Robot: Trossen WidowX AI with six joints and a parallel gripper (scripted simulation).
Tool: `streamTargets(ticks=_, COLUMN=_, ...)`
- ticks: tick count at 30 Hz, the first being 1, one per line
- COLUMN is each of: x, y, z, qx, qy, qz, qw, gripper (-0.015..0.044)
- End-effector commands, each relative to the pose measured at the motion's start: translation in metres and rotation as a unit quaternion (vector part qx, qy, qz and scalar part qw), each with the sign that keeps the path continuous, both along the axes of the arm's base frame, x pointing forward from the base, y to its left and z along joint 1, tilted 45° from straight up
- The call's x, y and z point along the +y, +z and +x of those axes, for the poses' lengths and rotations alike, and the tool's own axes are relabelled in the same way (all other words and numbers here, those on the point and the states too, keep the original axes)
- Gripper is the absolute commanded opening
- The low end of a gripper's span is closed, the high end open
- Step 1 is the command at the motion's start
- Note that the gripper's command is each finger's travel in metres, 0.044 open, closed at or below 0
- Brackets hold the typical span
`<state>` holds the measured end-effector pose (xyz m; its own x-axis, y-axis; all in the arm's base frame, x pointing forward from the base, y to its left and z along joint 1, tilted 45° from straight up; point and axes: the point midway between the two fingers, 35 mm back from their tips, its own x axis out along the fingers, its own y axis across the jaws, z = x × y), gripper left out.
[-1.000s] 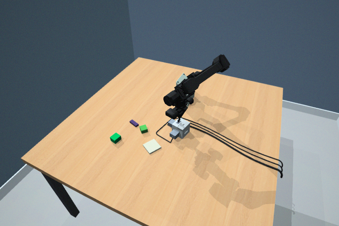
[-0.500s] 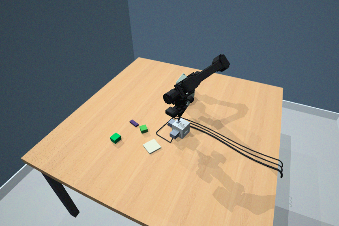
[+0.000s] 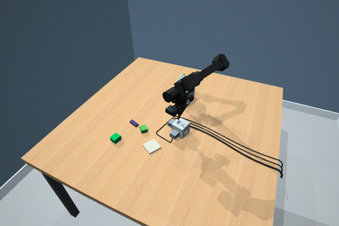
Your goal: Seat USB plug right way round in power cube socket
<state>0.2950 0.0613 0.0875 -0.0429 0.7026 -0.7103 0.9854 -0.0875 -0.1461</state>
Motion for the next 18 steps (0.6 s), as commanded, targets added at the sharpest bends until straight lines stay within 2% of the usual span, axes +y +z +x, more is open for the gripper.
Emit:
streamTargets(ticks=1, x=-0.0023, y=0.0028, z=0.0012, qx=-0.003, qy=0.002, qz=-0.002, qw=1.0, gripper=0.0)
streamTargets(ticks=8, x=-0.0012, y=0.0013, z=0.0004, qx=-0.023, qy=0.023, qz=0.001, qw=0.999, gripper=0.0)
streamTargets(ticks=18, x=-0.0009, y=0.0009, z=0.0002, qx=-0.115, qy=0.116, qz=0.007, qw=0.987, gripper=0.0)
